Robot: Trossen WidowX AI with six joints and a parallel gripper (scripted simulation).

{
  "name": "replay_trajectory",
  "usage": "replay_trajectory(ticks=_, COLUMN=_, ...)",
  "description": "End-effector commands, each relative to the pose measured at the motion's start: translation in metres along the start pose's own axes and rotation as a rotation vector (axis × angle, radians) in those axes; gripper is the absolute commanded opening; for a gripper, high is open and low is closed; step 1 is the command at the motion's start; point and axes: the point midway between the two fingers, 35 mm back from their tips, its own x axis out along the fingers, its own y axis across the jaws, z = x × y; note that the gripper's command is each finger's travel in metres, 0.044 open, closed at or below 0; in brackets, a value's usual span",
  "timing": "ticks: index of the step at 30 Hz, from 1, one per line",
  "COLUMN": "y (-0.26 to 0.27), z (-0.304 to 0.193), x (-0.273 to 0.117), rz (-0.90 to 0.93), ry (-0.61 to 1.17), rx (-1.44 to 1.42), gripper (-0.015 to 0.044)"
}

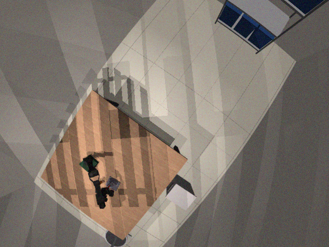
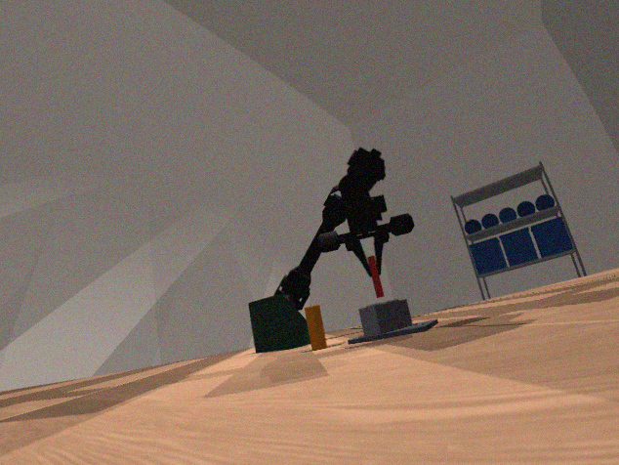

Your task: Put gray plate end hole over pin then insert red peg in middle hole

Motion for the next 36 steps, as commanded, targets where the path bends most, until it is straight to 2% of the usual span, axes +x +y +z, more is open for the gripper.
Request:
replay_trajectory(ticks=1, y=0.0, z=0.0, x=0.0, rz=0.0, ry=0.0, rx=0.0, gripper=0.0)
replay_trajectory(ticks=14, y=0.001, z=0.002, x=0.016, rz=-0.002, ry=-0.006, rx=-0.008, gripper=0.0)
replay_trajectory(ticks=36, y=0.002, z=0.002, x=0.015, rz=-0.006, ry=-0.011, rx=-0.013, gripper=0.0)
